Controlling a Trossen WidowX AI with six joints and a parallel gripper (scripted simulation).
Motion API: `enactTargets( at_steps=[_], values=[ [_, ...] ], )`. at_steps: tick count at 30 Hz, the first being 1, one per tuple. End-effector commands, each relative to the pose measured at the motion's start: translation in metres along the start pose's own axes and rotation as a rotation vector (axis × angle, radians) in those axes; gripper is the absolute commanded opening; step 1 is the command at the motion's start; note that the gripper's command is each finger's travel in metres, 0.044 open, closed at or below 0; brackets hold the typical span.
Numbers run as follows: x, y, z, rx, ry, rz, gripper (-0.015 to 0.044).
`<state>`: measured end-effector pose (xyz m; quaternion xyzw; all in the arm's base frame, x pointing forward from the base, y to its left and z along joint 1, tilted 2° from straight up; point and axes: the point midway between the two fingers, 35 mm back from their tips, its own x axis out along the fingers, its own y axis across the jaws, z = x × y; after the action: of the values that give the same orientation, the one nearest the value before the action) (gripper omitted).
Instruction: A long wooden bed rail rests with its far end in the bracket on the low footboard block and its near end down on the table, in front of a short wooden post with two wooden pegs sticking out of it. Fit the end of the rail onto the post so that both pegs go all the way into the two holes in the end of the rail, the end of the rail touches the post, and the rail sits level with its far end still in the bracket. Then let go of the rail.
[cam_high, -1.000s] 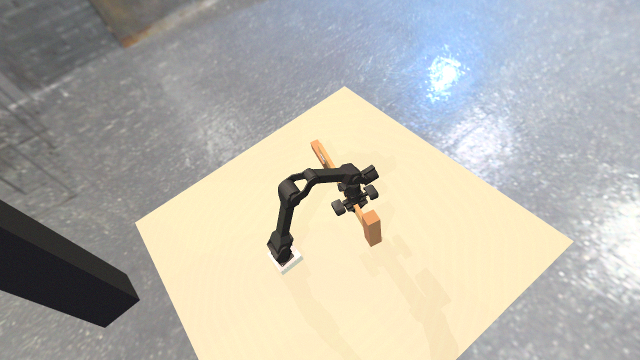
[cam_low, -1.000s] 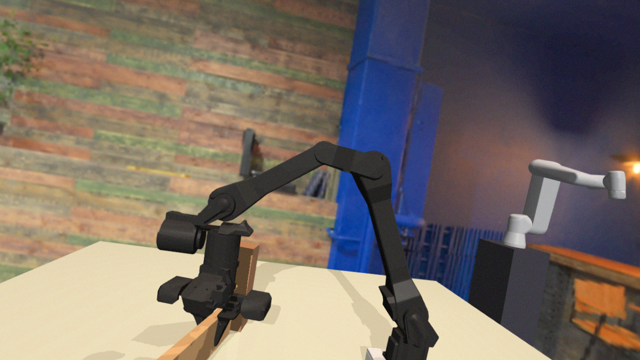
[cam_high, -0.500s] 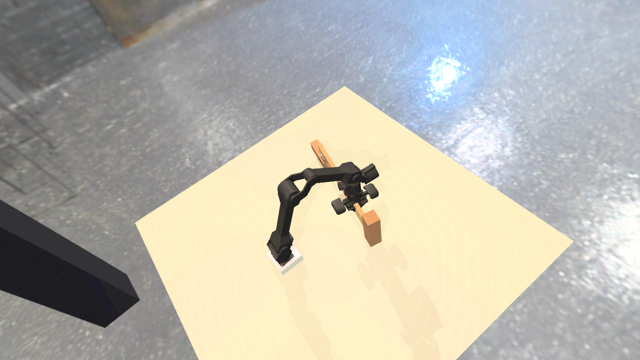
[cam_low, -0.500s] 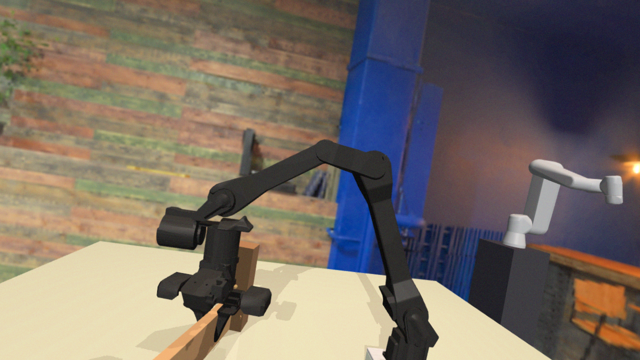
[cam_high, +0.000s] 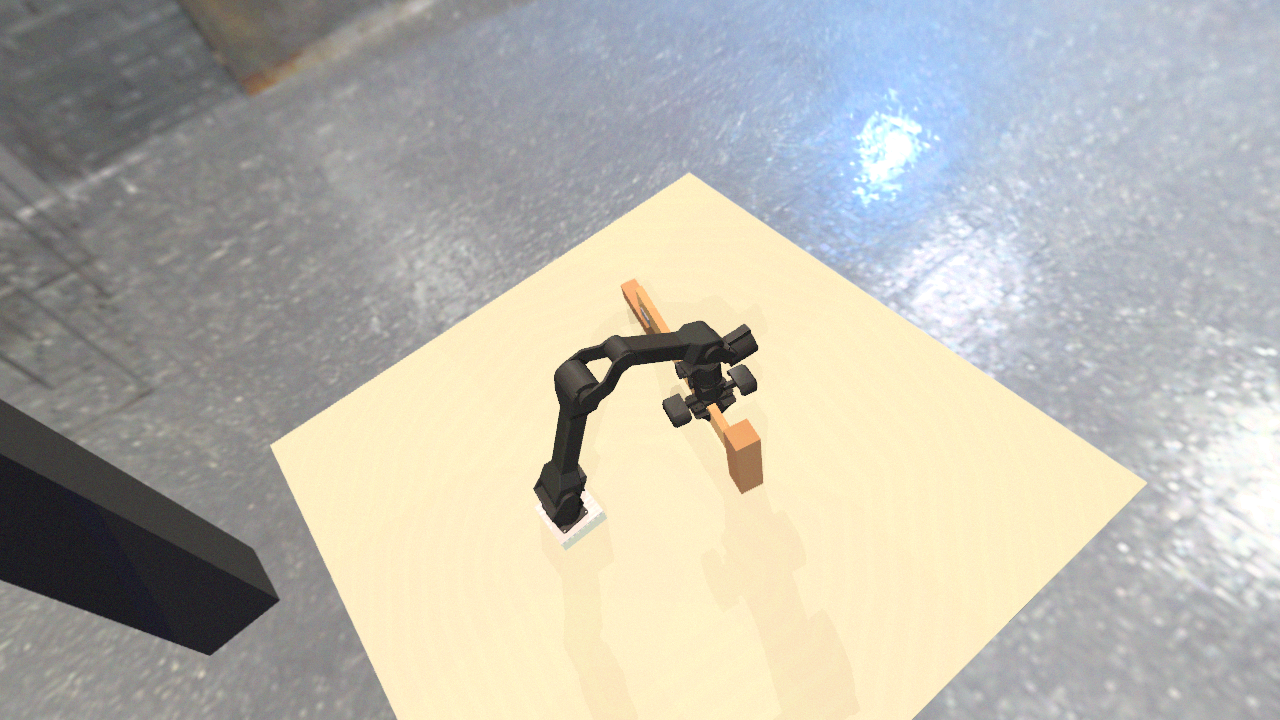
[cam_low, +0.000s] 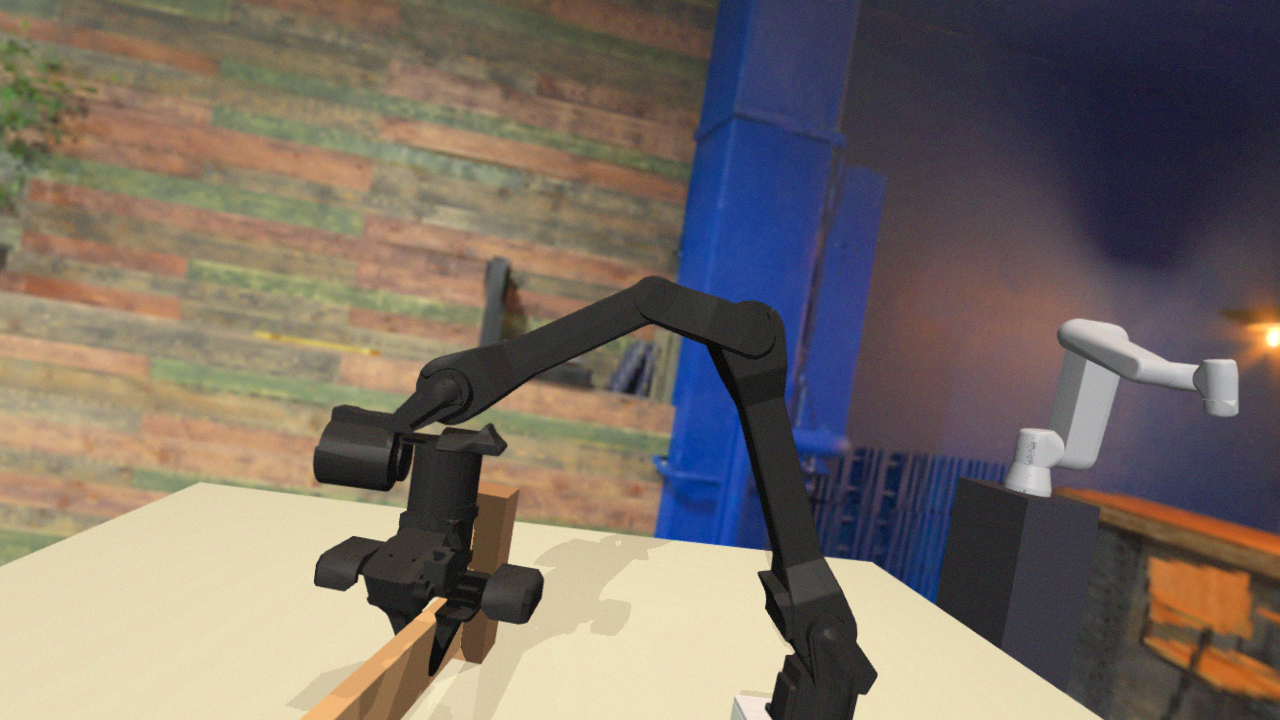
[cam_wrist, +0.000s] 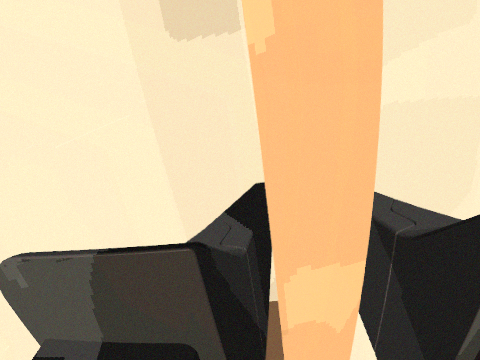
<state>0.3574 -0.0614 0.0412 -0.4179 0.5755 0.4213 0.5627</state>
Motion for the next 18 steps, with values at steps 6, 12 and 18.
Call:
enactTargets(
  at_steps=[6,12,18],
  values=[
    [-0.009,-0.0025,0.0018,-0.003,-0.013,-0.013,0.0],
    [-0.012,-0.0024,0.0018,-0.003,-0.013,-0.013,0.0],
    [-0.015,-0.0023,0.0017,-0.003,-0.013,-0.013,0.0]
  ],
)
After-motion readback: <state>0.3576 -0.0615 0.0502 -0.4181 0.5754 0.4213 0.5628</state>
